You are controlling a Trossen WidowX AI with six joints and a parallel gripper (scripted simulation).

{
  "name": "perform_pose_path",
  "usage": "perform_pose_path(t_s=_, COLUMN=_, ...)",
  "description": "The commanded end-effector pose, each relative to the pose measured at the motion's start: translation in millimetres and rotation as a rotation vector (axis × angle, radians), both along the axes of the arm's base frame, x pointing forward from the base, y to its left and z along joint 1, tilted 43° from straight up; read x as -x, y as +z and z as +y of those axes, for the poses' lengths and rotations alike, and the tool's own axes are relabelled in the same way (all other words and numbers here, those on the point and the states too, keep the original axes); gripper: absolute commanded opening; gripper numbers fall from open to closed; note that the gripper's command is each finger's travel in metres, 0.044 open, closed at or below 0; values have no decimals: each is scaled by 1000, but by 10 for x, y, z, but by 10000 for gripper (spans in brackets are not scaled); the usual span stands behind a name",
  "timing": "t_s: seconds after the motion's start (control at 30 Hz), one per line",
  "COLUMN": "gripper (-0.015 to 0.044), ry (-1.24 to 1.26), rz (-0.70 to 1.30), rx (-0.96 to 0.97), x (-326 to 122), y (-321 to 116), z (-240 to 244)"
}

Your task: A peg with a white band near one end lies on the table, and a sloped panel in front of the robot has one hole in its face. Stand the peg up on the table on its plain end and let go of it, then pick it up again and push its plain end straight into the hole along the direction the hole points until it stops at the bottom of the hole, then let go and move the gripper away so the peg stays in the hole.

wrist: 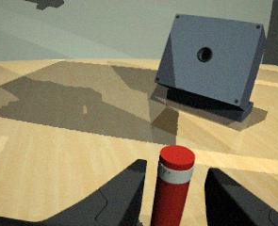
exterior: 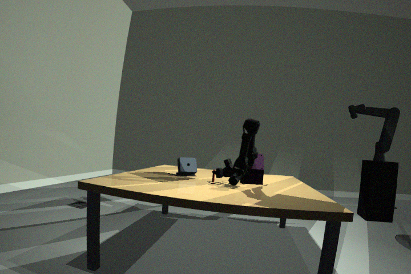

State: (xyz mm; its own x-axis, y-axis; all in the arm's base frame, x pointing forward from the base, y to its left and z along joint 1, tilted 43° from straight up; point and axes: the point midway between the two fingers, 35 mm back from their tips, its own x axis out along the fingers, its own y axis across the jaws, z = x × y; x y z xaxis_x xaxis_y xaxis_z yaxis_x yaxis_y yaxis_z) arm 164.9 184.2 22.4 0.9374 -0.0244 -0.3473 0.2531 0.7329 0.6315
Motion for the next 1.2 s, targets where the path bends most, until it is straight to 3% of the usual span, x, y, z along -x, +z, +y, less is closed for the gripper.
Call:
perform_pose_path(t_s=0.0, gripper=130, ry=0, rz=1, rx=0, x=0, y=0, z=0)
perform_pose_path(t_s=0.27, gripper=130, ry=0, rz=1, rx=0, x=0, y=0, z=0)
perform_pose_path(t_s=0.67, gripper=440, ry=0, rz=1, rx=0, x=0, y=0, z=0)
perform_pose_path(t_s=0.9, gripper=440, ry=-2, rz=5, rx=-1, x=-18, y=41, z=-12)
perform_pose_path(t_s=1.17, gripper=440, ry=-18, rz=42, rx=-6, x=-196, y=507, z=-247)
